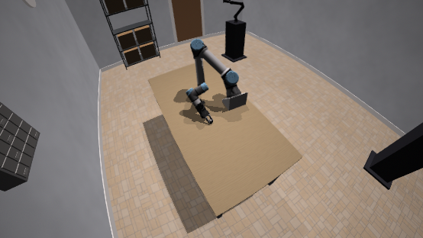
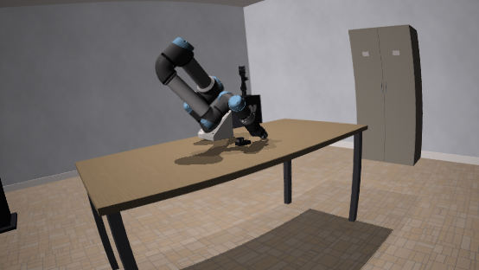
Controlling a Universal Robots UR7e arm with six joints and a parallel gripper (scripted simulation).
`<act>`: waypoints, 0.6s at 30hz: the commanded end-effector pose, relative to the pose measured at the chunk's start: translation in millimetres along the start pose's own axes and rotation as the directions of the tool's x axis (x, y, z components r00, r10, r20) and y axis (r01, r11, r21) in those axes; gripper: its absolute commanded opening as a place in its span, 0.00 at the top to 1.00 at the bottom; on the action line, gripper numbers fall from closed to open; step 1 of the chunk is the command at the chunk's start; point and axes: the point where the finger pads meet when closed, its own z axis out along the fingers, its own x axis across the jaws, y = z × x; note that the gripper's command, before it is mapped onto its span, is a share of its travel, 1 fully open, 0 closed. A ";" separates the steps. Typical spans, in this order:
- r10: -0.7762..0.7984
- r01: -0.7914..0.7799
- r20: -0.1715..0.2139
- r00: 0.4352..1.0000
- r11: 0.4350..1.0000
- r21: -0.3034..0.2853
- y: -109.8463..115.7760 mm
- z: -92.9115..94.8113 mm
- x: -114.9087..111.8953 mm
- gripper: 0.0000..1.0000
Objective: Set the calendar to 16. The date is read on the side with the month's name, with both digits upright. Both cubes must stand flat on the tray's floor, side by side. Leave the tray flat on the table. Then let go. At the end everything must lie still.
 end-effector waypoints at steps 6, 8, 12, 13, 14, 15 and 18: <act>0.000 0.000 -0.001 1.000 1.000 0.000 1.8 1.8 0.2 0.43; 0.000 0.000 -0.001 1.000 1.000 0.000 1.8 1.8 0.2 0.43; 0.000 0.000 -0.001 1.000 1.000 0.000 2.8 2.8 0.2 0.43; 0.000 0.000 -0.001 1.000 1.000 0.000 3.0 3.0 0.2 0.43; 0.000 0.000 -0.001 1.000 1.000 0.000 3.1 3.1 0.2 0.43; 0.000 0.000 -0.001 1.000 1.000 0.000 3.2 3.2 0.2 0.43; 0.000 0.000 -0.001 1.000 1.000 0.000 3.4 3.3 0.2 0.43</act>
